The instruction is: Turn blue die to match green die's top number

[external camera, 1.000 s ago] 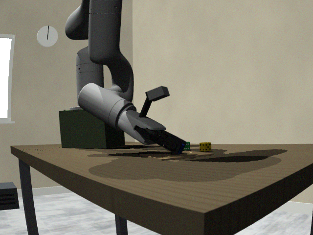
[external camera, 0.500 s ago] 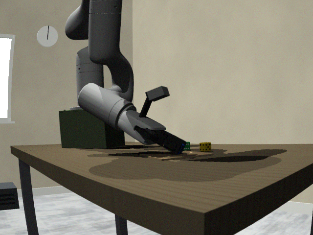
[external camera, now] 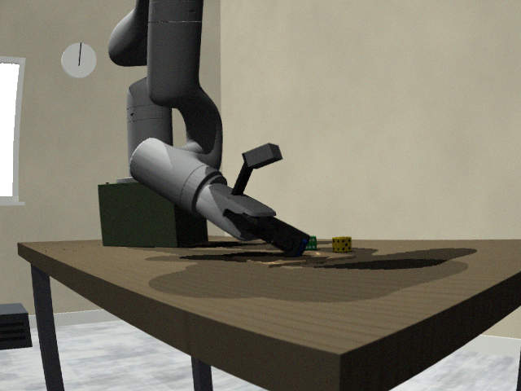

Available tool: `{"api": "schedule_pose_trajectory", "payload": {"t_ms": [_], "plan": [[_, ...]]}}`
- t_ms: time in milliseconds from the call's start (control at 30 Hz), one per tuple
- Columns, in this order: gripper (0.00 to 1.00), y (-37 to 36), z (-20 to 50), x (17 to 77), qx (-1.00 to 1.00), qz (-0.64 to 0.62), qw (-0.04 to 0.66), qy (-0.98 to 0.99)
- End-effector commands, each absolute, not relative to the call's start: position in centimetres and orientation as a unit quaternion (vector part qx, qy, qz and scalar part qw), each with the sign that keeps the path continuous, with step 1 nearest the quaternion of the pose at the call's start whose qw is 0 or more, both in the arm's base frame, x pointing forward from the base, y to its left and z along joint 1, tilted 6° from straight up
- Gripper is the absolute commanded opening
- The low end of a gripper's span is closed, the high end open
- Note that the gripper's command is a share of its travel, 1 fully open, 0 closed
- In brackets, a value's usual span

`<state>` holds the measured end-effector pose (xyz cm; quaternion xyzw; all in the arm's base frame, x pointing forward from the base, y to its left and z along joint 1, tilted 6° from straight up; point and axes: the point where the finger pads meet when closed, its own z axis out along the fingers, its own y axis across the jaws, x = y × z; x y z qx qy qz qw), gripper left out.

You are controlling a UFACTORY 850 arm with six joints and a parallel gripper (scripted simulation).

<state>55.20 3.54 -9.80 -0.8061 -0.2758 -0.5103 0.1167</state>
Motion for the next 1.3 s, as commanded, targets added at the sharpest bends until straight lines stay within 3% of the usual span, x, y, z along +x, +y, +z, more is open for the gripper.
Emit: {"api": "schedule_pose_trajectory", "payload": {"t_ms": [0,333,1267], "plan": [[0.25,3.54,-9.74,55.25,-0.806,-0.511,0.117,-0.276],[0.42,3.54,-9.74,55.25,-0.806,-0.511,0.117,-0.276],[0.42,3.54,-9.74,55.25,-0.806,-0.511,0.117,-0.276]]}}
